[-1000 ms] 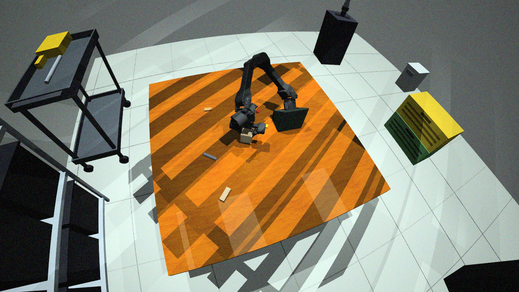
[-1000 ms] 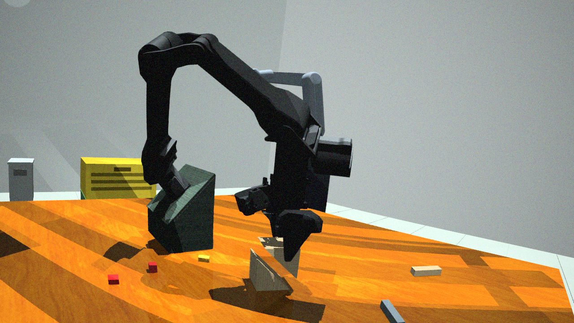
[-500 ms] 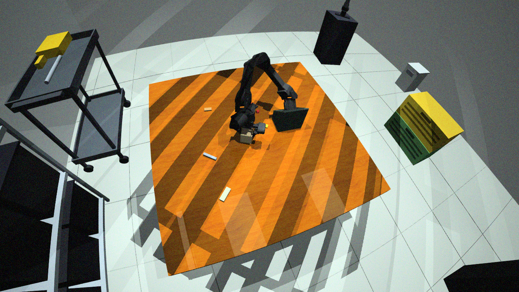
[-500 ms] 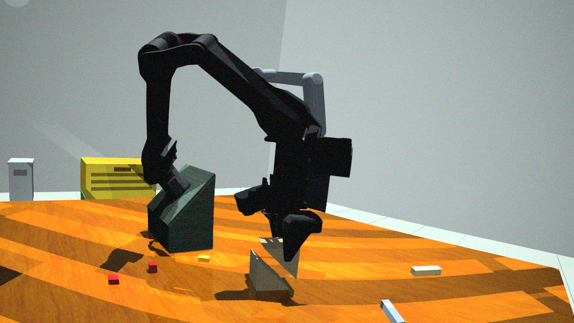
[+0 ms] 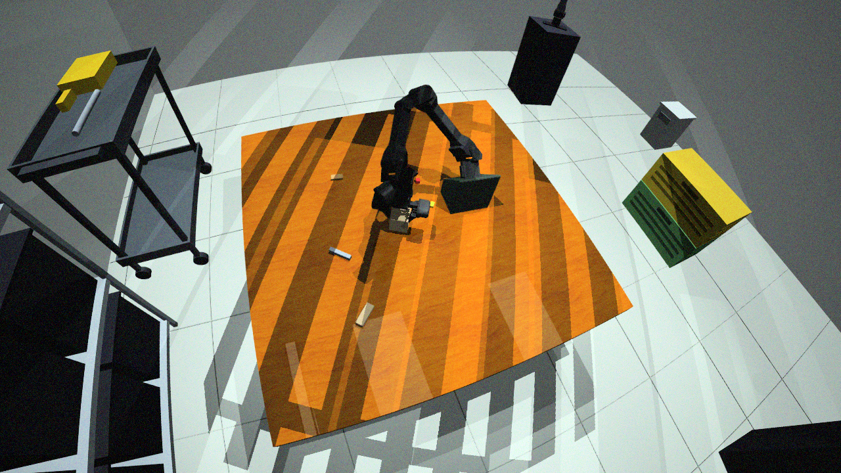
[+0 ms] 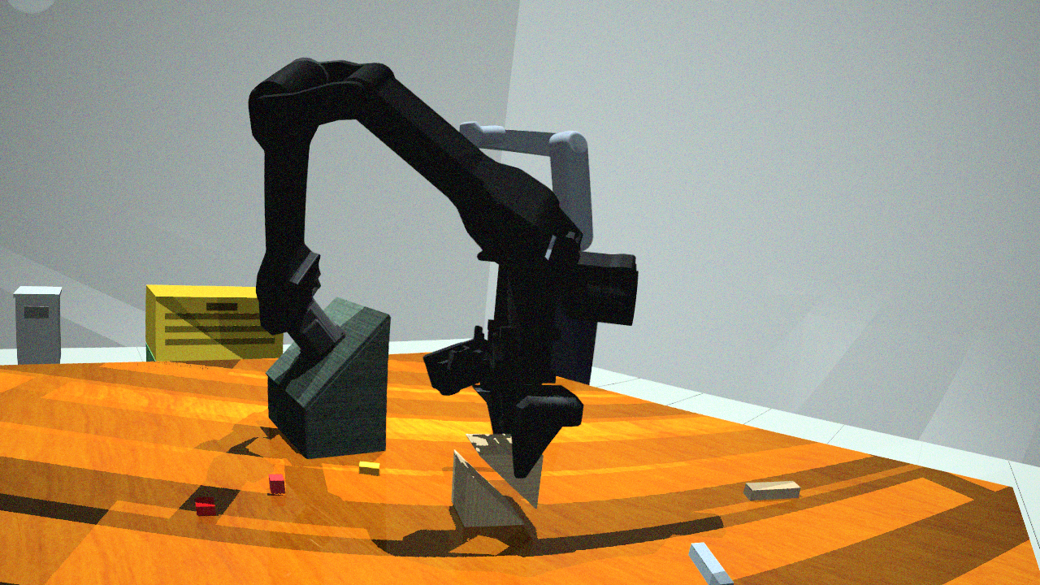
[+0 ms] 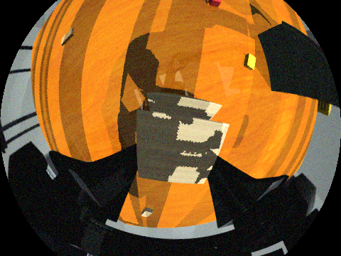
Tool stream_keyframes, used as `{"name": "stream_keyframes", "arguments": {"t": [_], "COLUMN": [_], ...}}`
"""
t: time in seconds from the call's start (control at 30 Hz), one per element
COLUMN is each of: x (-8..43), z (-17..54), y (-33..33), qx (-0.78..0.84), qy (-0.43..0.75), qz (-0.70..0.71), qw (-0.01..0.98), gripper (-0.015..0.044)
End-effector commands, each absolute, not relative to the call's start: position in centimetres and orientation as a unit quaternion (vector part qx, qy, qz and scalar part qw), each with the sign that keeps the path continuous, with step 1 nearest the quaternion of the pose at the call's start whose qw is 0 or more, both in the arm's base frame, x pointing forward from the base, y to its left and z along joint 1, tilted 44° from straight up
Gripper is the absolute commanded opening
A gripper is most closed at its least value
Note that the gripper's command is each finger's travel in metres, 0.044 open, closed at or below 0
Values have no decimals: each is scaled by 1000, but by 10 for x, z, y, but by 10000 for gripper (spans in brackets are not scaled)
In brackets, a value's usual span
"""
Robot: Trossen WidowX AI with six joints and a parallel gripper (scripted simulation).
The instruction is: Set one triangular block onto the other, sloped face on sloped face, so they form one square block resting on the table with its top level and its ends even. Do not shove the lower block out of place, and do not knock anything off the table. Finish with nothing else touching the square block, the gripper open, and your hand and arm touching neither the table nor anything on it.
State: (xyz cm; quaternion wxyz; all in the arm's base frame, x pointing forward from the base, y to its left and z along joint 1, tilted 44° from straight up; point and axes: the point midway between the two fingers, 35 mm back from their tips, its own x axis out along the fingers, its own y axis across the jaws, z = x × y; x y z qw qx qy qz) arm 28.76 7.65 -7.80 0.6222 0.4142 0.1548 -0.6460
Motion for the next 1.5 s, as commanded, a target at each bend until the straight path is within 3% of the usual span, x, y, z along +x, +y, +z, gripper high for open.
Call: {"name": "stream_keyframes", "arguments": {"t": [0.0, 1.47], "x": [287, 287], "z": [-79, -86], "y": [72, 58], "qx": [411, 410], "qy": [154, 154], "qz": [-646, -646], "qw": [625, 625], "gripper": [0, 0]}}
